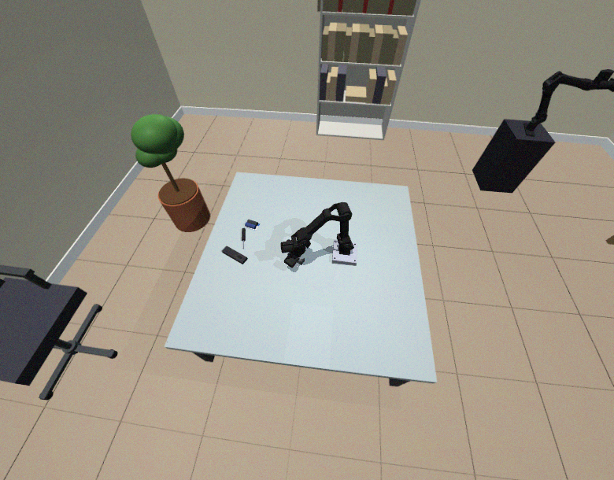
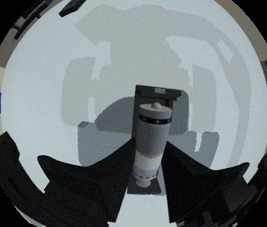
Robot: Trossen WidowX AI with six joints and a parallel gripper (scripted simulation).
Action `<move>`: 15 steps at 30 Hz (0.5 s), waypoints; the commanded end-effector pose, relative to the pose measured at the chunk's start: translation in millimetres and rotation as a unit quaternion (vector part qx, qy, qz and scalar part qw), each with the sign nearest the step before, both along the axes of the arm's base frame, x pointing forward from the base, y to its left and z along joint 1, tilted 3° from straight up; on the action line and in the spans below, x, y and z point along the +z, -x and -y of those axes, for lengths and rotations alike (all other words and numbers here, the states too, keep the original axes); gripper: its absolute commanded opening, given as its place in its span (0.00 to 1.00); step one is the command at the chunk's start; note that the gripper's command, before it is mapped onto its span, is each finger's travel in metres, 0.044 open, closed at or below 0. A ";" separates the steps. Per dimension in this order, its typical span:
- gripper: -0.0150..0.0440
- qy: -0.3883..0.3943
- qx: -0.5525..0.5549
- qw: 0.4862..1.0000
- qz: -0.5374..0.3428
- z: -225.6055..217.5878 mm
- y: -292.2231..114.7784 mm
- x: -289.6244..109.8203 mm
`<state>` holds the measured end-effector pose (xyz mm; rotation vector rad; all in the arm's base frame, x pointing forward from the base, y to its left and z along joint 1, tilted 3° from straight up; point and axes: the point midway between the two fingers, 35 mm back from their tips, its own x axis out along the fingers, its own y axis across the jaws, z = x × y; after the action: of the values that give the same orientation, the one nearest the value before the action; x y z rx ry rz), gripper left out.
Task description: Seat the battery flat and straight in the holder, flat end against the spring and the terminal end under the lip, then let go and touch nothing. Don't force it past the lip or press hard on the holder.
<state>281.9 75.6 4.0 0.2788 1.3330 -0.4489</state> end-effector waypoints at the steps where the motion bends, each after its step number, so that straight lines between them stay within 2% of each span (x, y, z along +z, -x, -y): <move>1: 0.40 -0.008 0.005 1.000 -0.024 -1.3 4.5 -4.0; 15: 0.40 -0.034 0.002 0.997 -0.075 0.0 2.5 -4.5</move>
<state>284.4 73.9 1.9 0.3052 1.4538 -0.4387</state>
